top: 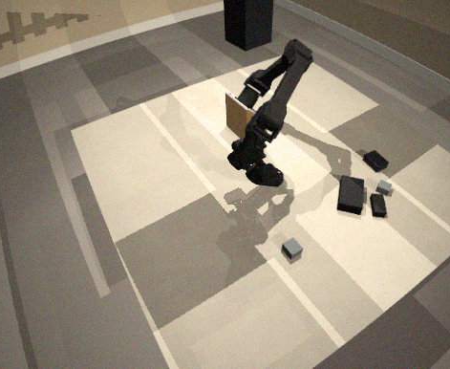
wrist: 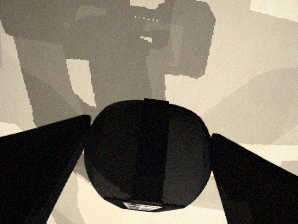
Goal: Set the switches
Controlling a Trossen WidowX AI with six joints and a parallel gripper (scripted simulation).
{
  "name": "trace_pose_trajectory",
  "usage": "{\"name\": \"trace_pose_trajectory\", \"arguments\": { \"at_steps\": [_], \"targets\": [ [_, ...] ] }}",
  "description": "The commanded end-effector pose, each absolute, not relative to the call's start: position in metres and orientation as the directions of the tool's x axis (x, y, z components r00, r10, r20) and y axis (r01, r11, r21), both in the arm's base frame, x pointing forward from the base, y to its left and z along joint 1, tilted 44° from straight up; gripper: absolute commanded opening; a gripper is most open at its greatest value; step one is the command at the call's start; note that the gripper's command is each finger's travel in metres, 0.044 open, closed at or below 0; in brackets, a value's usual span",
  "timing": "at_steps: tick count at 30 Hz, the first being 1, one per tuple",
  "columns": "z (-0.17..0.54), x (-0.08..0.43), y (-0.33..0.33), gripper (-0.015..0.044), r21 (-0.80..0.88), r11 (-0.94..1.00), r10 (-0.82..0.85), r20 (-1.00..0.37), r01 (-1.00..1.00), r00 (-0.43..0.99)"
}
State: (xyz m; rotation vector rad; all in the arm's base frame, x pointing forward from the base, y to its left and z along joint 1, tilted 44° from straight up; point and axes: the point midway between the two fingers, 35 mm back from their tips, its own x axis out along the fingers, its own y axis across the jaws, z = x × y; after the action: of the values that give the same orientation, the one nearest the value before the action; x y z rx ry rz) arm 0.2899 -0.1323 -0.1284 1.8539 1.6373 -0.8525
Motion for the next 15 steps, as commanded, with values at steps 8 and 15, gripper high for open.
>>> {"name": "trace_pose_trajectory", "arguments": {
  "at_steps": [8,15],
  "targets": [
    [-0.139,0.289,-0.123,0.0338,-0.035,-0.120,0.679,-0.732,0.992,0.056],
    [-0.145,0.289,-0.122,0.0338,-0.035,-0.120,0.679,-0.732,0.992,0.056]
  ]
}}
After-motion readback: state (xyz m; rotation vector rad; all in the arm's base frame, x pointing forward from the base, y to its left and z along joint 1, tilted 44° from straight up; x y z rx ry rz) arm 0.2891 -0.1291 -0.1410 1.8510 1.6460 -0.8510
